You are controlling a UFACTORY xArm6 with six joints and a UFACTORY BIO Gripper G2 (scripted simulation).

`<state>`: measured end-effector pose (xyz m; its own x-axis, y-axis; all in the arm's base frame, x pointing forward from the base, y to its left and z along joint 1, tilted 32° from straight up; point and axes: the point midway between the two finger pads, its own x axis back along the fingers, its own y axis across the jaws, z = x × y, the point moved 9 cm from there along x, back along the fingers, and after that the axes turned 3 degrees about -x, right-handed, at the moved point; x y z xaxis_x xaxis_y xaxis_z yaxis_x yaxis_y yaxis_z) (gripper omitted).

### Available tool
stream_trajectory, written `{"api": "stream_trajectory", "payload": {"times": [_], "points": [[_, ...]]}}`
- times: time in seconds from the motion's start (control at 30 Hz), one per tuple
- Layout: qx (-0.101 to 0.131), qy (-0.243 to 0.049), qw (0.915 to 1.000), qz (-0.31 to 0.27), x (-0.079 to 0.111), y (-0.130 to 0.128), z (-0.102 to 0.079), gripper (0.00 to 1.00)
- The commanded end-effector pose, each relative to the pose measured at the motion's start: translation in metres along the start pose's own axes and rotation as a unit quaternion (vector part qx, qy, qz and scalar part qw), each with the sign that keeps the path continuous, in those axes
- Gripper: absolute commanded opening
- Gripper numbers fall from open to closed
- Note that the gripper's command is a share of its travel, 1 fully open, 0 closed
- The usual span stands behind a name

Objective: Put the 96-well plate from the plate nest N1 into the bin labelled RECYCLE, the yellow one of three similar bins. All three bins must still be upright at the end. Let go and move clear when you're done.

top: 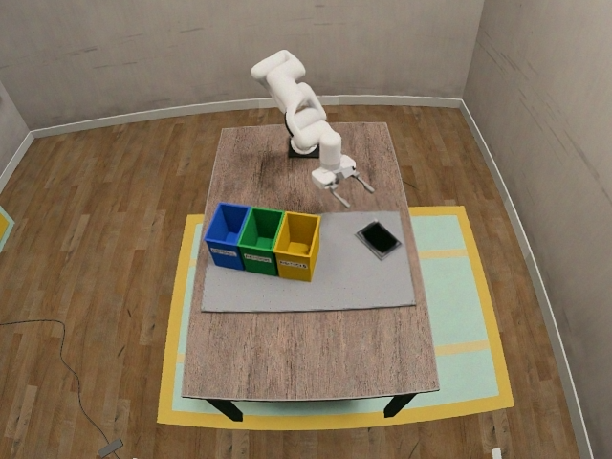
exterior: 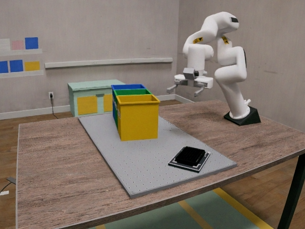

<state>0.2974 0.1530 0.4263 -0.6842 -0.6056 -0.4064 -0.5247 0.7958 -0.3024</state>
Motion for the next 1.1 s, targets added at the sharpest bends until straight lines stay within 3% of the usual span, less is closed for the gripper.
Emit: {"api": "stream_trajectory", "payload": {"times": [0.0,0.67,1.07], "points": [[0.003,0.000,1.0000,0.004,-0.013,0.009,0.002,0.37],[0.002,0.000,1.0000,0.004,-0.074,0.070,0.025,0.37],[0.002,0.000,1.0000,0.004,-0.074,0.070,0.025,0.37]]}}
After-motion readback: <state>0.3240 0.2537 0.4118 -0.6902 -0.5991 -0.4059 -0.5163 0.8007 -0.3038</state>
